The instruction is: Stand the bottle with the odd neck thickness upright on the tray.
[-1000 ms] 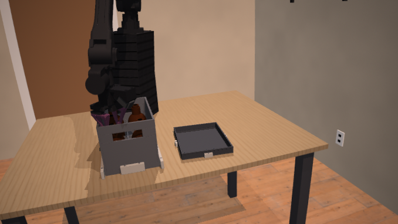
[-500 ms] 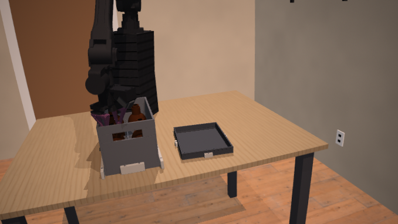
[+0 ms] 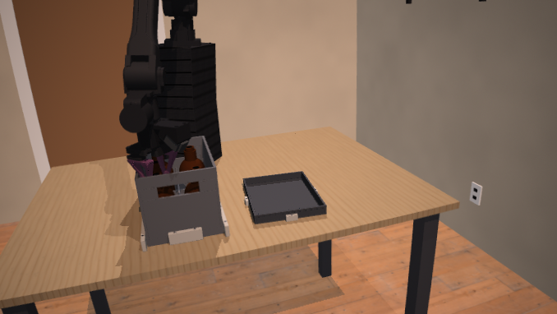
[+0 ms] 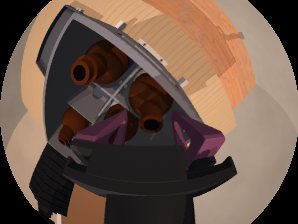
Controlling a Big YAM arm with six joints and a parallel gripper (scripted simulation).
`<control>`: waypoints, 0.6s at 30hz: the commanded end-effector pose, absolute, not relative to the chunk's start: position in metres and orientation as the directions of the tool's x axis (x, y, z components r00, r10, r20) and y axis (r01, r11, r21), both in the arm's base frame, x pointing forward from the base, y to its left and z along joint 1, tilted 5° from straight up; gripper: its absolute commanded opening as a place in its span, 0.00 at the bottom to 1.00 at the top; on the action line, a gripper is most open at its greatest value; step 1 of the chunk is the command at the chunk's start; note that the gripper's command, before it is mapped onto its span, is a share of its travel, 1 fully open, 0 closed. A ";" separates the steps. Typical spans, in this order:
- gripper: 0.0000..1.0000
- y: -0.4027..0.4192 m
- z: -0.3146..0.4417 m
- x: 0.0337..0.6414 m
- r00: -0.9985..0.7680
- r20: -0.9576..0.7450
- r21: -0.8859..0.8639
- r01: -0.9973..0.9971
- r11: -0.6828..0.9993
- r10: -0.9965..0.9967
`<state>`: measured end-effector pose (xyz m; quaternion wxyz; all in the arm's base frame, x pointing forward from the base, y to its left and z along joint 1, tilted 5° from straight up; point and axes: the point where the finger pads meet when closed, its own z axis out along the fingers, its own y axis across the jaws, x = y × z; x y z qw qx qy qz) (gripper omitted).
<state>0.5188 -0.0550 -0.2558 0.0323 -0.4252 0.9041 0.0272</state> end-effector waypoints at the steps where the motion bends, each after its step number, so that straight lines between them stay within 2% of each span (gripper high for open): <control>1: 0.61 -0.054 -0.240 0.550 -0.631 -0.115 -0.035 -0.769 0.638 -0.767; 18: 0.61 -0.063 -0.211 0.527 -0.637 -0.093 -0.001 -0.769 0.640 -0.765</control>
